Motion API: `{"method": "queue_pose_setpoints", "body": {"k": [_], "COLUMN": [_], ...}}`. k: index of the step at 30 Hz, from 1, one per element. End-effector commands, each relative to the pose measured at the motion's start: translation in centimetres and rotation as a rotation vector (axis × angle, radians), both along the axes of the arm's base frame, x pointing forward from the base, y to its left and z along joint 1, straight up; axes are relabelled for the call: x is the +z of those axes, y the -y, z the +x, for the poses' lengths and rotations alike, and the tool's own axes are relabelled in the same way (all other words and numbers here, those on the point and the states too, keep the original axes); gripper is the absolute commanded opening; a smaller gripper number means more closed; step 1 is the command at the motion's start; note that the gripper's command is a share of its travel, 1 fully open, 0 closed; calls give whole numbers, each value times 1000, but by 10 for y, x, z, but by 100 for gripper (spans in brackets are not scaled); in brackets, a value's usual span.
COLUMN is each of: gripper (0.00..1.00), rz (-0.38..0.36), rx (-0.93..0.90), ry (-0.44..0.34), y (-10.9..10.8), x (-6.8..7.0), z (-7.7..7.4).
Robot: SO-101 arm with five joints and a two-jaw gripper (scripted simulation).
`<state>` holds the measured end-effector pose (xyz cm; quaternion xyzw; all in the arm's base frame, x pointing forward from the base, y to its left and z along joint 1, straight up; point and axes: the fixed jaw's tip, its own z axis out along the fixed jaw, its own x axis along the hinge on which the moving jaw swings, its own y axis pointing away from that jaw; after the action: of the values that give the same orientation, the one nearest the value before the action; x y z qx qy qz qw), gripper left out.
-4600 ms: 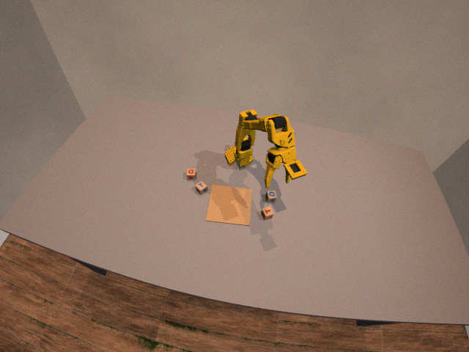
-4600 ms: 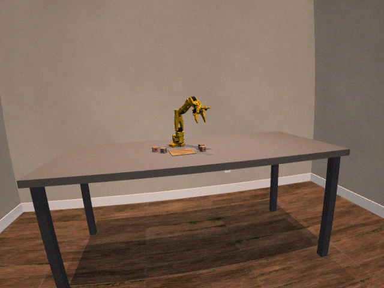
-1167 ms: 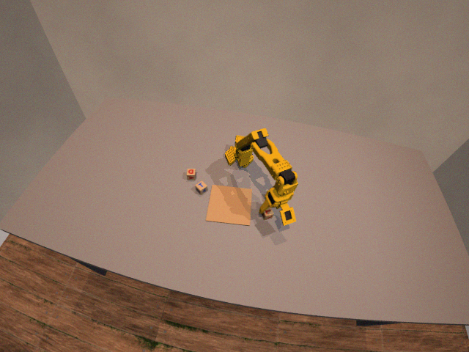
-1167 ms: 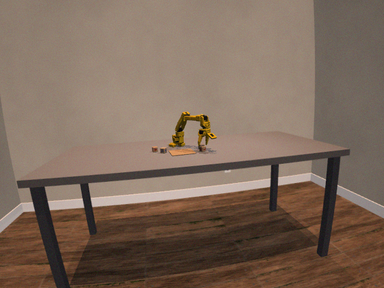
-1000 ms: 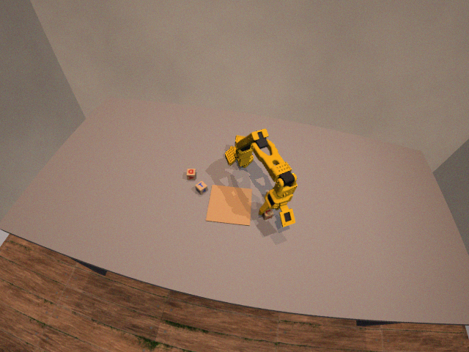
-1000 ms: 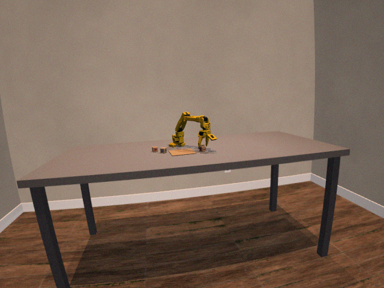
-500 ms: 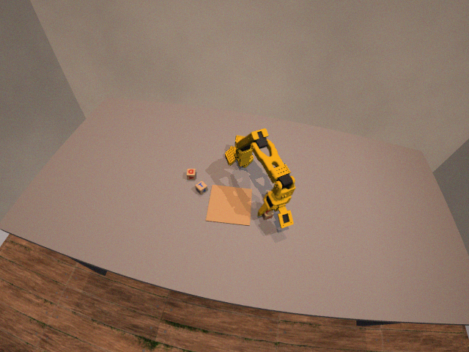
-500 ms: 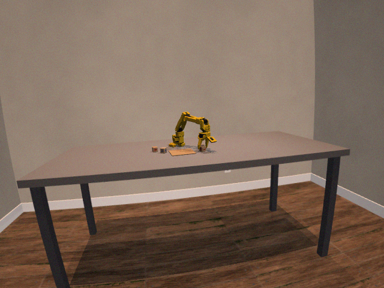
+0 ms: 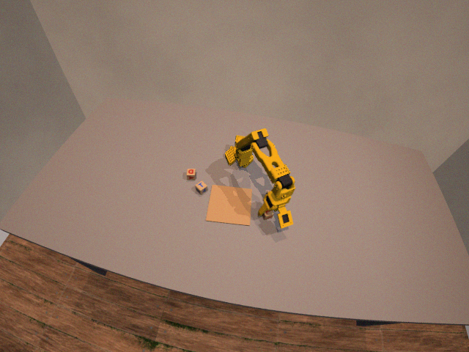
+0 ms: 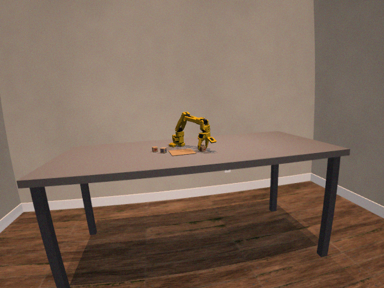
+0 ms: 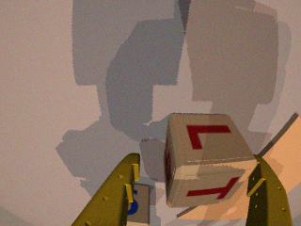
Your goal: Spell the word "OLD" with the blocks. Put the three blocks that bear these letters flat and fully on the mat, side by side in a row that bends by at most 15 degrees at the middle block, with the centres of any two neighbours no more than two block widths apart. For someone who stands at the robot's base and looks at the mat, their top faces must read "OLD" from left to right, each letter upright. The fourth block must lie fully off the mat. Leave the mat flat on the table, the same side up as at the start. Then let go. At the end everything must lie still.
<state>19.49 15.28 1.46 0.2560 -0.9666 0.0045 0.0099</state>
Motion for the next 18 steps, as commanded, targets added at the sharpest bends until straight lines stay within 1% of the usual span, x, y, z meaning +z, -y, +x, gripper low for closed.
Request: {"method": "queue_pose_setpoints", "body": {"k": [1,6,18], "gripper": [33,31,22], "rz": [52,52,51], "rx": [2,2,2], "ry": [69,69,70], "y": [-6,-5,0], "x": [16,16,16], "z": [8,9,11]}}
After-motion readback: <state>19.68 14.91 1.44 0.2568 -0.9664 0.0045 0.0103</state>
